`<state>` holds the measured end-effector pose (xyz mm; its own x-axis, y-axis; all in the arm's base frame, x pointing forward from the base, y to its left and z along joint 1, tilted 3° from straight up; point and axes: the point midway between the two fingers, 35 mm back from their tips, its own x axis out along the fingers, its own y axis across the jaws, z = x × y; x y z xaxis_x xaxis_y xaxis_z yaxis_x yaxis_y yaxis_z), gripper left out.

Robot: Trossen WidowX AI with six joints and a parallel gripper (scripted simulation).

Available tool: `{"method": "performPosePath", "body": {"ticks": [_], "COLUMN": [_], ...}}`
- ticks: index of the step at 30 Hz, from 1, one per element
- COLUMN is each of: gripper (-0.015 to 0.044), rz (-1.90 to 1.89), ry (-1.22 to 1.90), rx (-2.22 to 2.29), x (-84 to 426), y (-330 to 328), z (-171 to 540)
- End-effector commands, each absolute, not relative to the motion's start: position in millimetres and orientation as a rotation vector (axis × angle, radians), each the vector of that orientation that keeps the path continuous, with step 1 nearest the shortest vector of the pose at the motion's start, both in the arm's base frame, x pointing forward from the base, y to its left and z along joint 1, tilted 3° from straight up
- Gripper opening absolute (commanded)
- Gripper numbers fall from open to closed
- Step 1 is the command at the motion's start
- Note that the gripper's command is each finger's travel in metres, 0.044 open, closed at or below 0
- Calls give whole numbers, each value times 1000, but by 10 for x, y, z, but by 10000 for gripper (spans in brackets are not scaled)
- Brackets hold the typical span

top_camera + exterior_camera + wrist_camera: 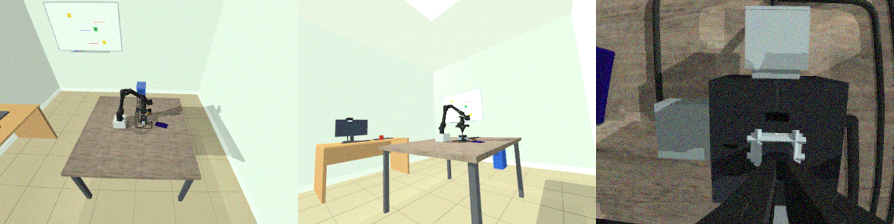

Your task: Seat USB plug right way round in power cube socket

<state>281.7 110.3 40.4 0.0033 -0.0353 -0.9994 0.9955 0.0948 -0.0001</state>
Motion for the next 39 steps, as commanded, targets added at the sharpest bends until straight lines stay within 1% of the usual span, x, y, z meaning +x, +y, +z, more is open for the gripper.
{"method": "performPosePath", "body": {"ticks": [1, 37, 39], "gripper": [0, 0, 53], "rz": [-1157, -1157, -1152], "ry": [1221, 1221, 1223], "rx": [1115, 1115, 1116], "x": [2822, 2822, 2822], "y": [1100, 1101, 1104], "z": [384, 375, 399]}}
